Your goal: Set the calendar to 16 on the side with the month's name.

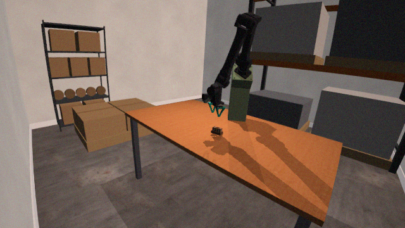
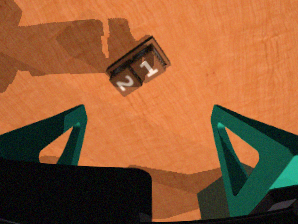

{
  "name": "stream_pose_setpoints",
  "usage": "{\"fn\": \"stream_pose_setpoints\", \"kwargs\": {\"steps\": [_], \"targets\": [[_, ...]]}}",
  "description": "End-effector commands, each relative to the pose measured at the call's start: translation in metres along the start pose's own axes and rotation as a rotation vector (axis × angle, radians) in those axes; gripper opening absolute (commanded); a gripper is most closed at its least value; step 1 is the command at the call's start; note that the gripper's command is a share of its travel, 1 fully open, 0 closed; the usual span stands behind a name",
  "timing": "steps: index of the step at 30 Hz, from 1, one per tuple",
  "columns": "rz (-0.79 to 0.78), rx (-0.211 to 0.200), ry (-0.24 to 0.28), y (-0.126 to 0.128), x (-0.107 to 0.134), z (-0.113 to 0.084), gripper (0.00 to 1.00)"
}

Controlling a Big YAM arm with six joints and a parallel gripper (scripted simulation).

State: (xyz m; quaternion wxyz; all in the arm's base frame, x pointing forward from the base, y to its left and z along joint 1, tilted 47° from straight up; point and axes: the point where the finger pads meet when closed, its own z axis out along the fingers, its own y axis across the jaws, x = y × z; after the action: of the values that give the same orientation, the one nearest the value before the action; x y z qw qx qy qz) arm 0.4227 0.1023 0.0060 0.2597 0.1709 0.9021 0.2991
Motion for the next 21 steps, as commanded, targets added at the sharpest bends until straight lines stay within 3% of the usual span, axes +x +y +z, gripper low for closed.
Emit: {"fn": "stream_pose_setpoints", "kwargs": {"steps": [1, 21], "targets": [[0.167, -0.001, 0.004, 0.001, 0.007, 0.008, 1.0], [0.799, -0.002, 0.002, 0.002, 0.006, 0.032, 1.0]]}}
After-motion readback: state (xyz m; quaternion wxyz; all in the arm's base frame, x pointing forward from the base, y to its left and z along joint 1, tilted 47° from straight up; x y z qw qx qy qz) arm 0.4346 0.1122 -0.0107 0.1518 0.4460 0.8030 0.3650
